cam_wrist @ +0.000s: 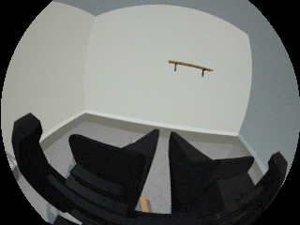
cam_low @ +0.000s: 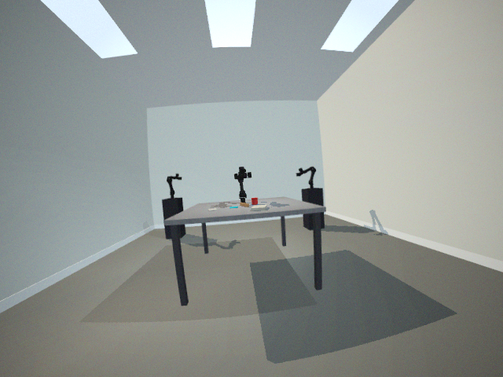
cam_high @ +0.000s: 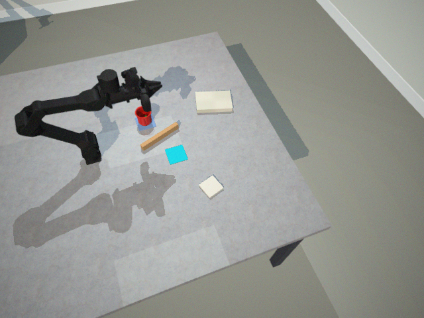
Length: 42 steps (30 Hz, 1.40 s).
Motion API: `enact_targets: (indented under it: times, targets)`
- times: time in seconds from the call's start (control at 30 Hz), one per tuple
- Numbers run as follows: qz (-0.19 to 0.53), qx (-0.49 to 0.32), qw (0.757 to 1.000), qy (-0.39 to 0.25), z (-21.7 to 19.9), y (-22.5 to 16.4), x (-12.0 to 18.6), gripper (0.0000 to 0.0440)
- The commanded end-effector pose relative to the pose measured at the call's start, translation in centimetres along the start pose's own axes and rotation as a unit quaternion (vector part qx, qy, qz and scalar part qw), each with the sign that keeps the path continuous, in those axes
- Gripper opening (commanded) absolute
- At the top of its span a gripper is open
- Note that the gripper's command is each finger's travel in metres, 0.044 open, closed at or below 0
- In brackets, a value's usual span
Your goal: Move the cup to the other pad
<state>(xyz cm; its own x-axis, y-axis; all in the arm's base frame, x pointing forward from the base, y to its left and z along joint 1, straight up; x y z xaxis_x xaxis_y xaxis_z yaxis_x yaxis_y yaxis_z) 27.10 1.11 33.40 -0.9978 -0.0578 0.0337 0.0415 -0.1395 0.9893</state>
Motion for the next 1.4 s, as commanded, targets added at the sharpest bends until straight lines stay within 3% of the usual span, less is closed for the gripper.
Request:
enact_targets:
  times: [0.0, 0.17, 0.77, 1.37]
  targets:
    - [0.018, -0.022, 1.0, 0.007, 0.6, 0.5, -0.2, 0.0101]
    - [0.042, -0.051, 0.998, 0.014, 1.2, 0.9, -0.4, 0.0151]
    - [0.148, -0.164, 0.975, 0.02, 3.7, 1.8, -1.3, 0.0133]
    - [0.263, -0.287, 0.921, -0.013, 6.2, 1.8, -1.9, 0.0153]
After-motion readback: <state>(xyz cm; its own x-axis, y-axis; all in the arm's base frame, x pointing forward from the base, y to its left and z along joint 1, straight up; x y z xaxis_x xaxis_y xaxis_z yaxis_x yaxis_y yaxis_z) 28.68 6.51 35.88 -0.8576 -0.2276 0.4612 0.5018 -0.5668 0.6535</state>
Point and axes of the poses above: the point midway between the two fingers, 35 mm back from their tips, its own x axis back along the fingers, its own z axis across the jaws, y = z × x, the point moved 5 cm from there along x, back along the fingers, and after that the axes turned 6 degrees about -x, right-handed, at the moved point
